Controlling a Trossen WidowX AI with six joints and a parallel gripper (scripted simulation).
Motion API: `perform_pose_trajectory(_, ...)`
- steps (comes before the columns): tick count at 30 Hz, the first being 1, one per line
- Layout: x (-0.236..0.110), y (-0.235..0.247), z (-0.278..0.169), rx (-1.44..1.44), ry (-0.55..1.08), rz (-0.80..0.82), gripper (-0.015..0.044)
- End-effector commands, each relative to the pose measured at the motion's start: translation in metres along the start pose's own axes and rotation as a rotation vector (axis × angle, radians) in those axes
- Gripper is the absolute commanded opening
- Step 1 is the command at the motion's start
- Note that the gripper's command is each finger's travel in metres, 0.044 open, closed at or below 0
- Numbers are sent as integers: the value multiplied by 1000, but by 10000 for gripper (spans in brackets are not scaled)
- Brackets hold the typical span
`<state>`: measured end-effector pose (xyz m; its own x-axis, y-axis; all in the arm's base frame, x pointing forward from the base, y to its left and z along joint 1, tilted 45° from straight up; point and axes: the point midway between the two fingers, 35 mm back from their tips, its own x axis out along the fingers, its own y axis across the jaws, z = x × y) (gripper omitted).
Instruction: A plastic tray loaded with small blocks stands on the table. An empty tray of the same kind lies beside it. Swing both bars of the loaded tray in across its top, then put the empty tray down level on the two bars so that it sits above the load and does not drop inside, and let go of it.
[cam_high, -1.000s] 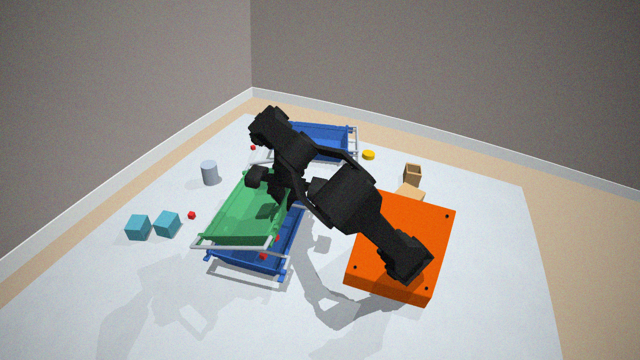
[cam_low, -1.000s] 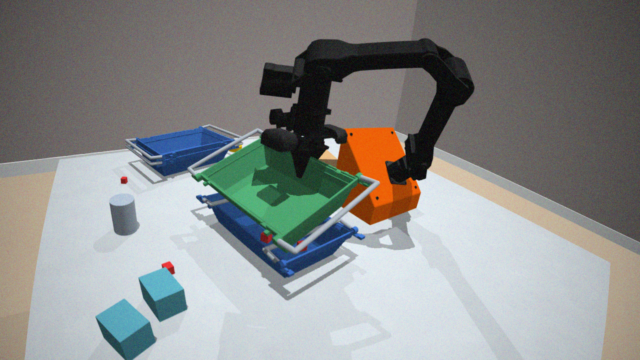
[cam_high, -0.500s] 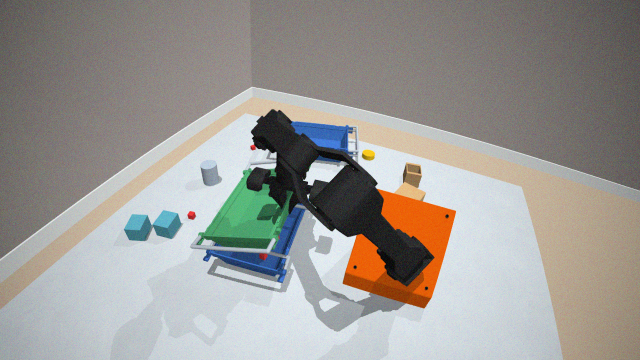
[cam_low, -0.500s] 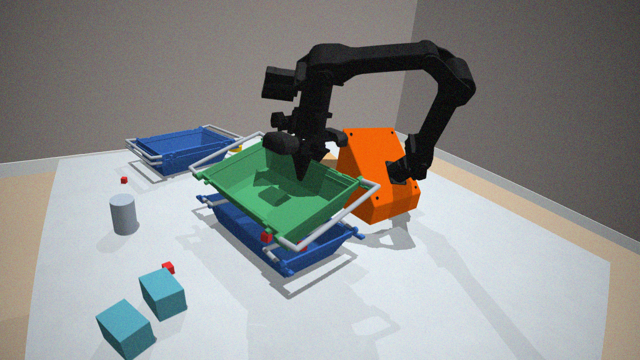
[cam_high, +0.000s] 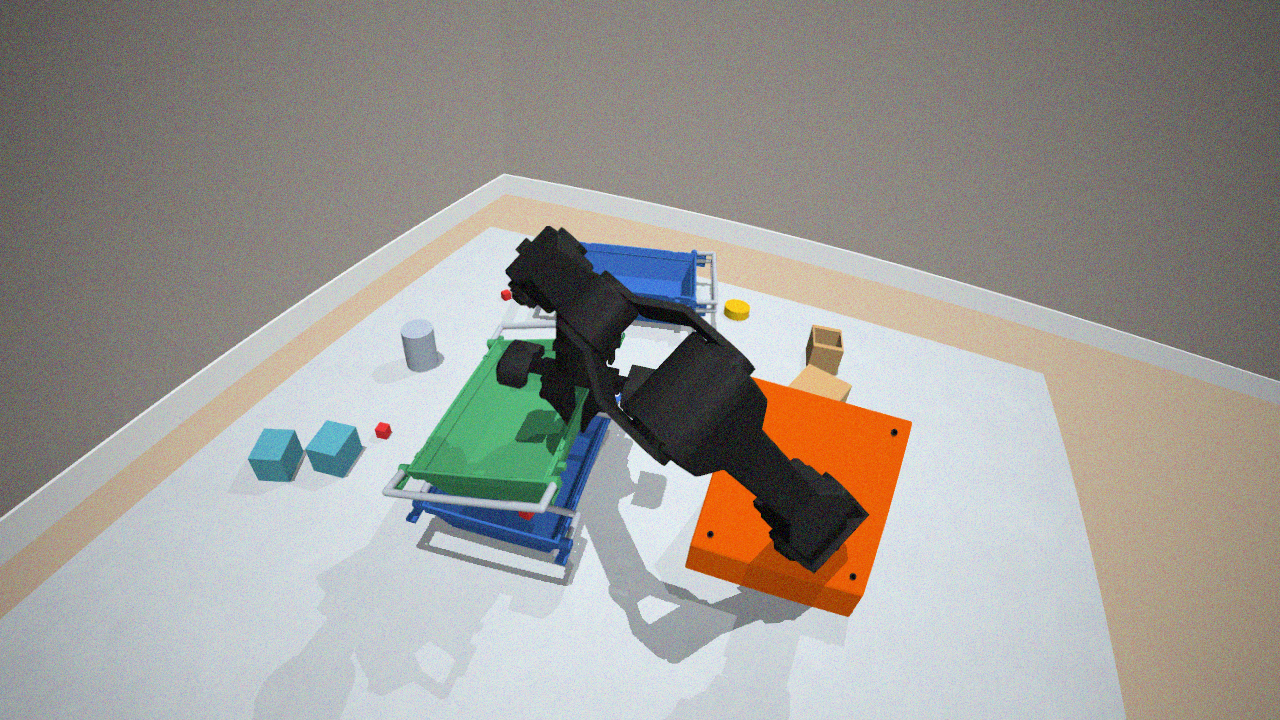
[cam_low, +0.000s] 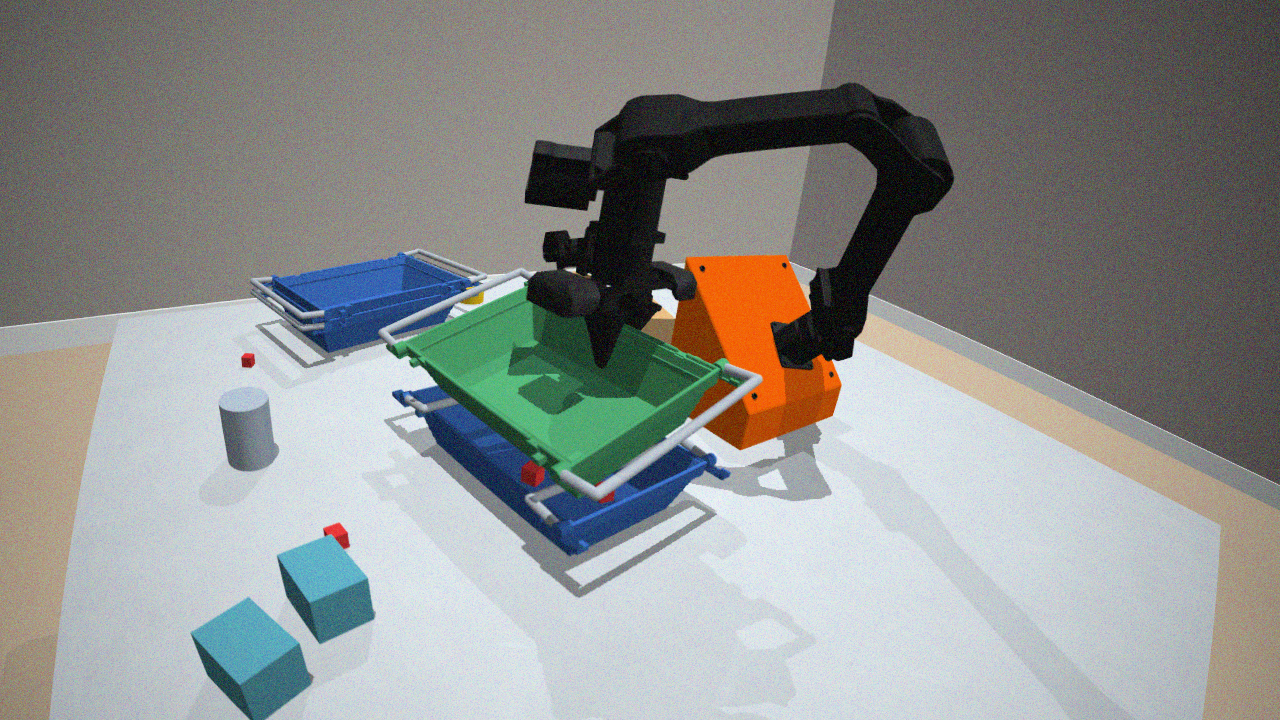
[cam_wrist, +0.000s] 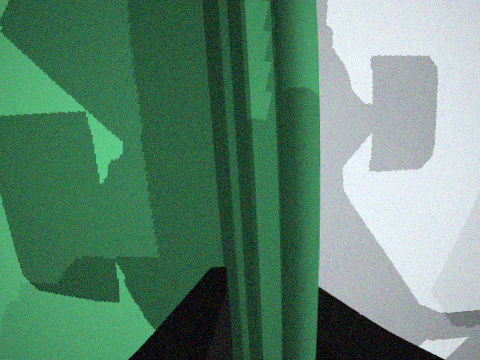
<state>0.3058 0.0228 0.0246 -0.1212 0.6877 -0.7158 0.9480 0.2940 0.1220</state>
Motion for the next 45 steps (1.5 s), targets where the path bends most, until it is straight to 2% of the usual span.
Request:
perform_pose_trajectory(1,7,-3,-2,0,0,-20,0)
perform_pose_trajectory(45,27,-9,-2,0,0,-20,0)
